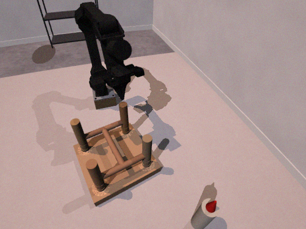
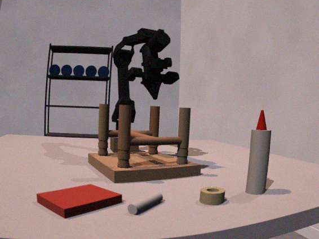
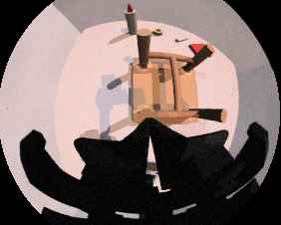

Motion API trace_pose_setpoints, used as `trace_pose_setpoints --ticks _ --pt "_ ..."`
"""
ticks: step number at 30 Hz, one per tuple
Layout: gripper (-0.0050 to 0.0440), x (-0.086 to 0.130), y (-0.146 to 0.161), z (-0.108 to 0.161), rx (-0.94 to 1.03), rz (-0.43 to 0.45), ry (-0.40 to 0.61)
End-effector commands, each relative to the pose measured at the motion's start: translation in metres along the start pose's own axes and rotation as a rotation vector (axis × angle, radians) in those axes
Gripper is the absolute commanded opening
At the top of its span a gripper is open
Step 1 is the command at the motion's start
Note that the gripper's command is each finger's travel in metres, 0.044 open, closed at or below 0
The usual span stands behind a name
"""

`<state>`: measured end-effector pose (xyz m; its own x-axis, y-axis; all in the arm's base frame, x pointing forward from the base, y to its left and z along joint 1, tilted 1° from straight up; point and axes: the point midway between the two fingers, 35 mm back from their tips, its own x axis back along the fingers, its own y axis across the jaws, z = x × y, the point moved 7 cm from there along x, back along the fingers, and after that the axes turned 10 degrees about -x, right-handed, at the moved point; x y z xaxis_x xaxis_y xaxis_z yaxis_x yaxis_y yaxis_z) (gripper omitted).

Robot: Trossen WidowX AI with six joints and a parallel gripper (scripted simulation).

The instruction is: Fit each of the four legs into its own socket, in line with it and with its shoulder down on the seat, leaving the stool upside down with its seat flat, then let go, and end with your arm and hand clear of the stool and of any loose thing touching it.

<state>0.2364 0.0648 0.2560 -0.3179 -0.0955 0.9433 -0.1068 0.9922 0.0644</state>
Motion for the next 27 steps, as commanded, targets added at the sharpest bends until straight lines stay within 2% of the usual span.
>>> trace_pose_setpoints --ticks 1,4,9,11,13,20,27 --pt "0.0000 0.007 0.000 -0.003 0.000 -0.001 -0.004" --pt "0.0000 0.003 -0.007 -0.005 -0.030 0.010 0.001" --pt "0.0000 0.006 -0.059 -0.029 -0.224 0.077 0.013" --pt "0.0000 0.006 -0.059 -0.029 -0.224 0.077 0.013" --pt "0.0000 0.008 -0.086 -0.036 -0.316 0.106 0.019" --pt "0.0000 0.015 -0.153 -0.042 -0.527 0.169 0.033" --pt "0.0000 0.016 -0.160 -0.041 -0.549 0.175 0.034"
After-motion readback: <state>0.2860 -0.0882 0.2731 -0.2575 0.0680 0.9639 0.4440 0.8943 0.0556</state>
